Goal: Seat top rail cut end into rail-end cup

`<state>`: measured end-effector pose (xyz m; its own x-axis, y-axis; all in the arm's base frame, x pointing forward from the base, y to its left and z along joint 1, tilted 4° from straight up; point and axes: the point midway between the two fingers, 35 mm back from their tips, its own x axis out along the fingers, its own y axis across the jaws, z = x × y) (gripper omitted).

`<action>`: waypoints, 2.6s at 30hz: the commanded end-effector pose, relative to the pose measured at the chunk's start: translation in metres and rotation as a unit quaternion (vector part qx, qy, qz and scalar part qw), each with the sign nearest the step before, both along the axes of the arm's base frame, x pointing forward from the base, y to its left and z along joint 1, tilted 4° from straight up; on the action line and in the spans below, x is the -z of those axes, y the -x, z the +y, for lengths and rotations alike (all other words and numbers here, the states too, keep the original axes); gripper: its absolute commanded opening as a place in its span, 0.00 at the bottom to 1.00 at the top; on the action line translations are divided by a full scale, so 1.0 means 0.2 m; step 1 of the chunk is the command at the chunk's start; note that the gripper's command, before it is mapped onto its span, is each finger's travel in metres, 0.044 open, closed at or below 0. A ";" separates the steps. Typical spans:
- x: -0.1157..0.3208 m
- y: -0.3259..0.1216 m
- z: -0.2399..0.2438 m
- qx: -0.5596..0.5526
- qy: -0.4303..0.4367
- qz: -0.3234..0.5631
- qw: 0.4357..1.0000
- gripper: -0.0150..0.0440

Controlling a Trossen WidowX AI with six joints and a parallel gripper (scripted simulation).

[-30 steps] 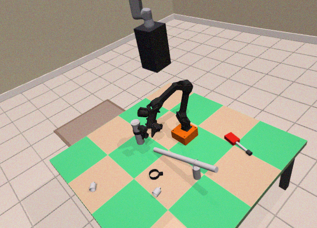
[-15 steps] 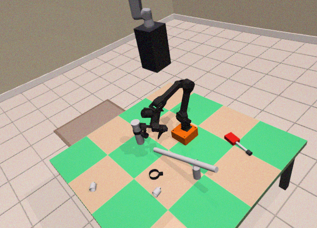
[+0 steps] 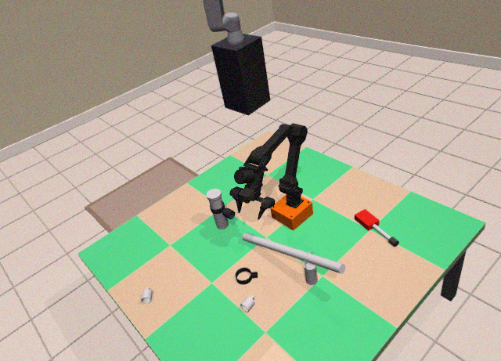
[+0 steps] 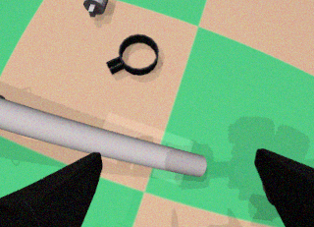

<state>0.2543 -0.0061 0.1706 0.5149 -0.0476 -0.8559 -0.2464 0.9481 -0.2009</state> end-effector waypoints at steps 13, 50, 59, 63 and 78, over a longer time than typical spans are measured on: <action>-0.06 0.05 0.11 0.056 -0.031 0.012 0.998 1.00; 0.48 -0.01 0.23 -0.554 0.173 0.230 0.781 1.00; 0.55 -0.02 0.22 -0.554 0.173 0.231 0.781 1.00; 0.58 -0.02 0.22 -0.554 0.173 0.231 0.781 1.00; 0.70 -0.03 0.22 -0.553 0.173 0.231 0.782 1.00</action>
